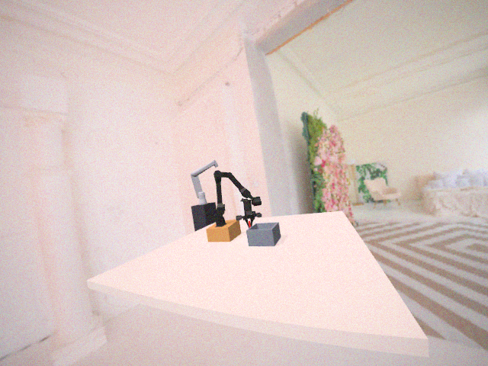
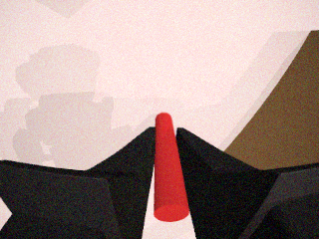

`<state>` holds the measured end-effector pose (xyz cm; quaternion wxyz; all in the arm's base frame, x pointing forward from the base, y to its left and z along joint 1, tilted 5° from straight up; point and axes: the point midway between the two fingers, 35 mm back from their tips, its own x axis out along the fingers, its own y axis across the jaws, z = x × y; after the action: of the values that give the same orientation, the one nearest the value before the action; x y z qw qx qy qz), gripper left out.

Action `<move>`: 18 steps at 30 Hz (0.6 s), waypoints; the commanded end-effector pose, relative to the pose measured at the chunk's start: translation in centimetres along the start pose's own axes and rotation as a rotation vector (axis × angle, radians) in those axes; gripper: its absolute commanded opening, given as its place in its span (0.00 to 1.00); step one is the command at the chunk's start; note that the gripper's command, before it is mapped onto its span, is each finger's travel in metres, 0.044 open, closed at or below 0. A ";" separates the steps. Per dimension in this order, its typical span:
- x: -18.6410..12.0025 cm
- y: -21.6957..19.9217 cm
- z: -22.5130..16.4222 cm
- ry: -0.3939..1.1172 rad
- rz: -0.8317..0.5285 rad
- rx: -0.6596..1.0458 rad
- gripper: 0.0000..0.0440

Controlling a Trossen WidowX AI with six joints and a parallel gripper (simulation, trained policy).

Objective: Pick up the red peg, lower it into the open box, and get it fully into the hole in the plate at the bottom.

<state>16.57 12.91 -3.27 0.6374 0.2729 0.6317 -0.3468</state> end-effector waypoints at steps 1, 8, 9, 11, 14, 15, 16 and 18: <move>-1.3 0.4 0.5 -0.027 0.031 -0.026 0.00; -3.6 1.0 1.6 -0.070 0.067 -0.068 0.00; -4.0 1.1 1.8 -0.076 0.073 -0.074 0.00; -4.7 1.4 2.2 -0.090 0.084 -0.086 0.00; -5.9 1.9 2.9 -0.111 0.102 -0.103 0.01; -6.3 2.1 3.2 -0.118 0.107 -0.107 0.01; -6.7 2.2 3.4 -0.125 0.113 -0.111 0.00; -7.6 2.6 4.0 -0.138 0.126 -0.117 0.00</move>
<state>20.29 12.24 2.70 0.7011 0.2502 0.5978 -0.2974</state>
